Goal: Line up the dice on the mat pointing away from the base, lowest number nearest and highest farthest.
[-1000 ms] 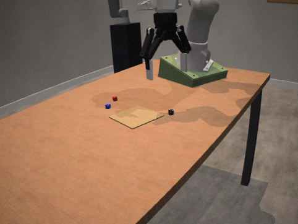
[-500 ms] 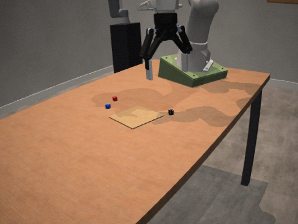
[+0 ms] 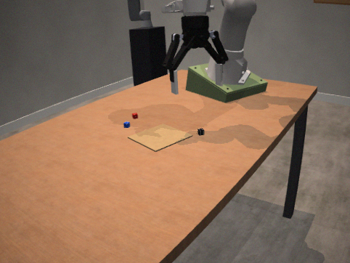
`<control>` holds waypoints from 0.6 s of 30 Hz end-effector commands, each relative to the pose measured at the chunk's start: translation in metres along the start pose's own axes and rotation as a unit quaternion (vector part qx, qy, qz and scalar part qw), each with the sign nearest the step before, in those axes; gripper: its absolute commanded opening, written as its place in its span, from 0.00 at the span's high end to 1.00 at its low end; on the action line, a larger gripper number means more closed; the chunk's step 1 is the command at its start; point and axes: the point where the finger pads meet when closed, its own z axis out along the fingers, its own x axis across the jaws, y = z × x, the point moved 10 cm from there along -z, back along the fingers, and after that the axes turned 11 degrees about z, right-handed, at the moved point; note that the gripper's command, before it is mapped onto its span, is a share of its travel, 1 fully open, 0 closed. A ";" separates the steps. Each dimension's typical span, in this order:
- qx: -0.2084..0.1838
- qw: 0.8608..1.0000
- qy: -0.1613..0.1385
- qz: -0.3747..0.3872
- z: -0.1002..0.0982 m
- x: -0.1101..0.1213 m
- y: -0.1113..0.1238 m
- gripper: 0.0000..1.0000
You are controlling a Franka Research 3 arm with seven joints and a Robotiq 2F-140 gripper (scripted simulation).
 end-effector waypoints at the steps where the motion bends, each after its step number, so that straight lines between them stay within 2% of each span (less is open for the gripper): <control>1: 0.000 1.000 0.002 0.025 0.000 0.001 0.000 0.00; 14: 0.000 1.000 0.002 0.025 0.000 0.001 0.000 0.00; 16: 0.000 0.996 0.002 0.091 0.003 0.003 -0.001 0.00; 18: 0.000 0.995 0.002 0.095 0.003 0.003 -0.001 0.00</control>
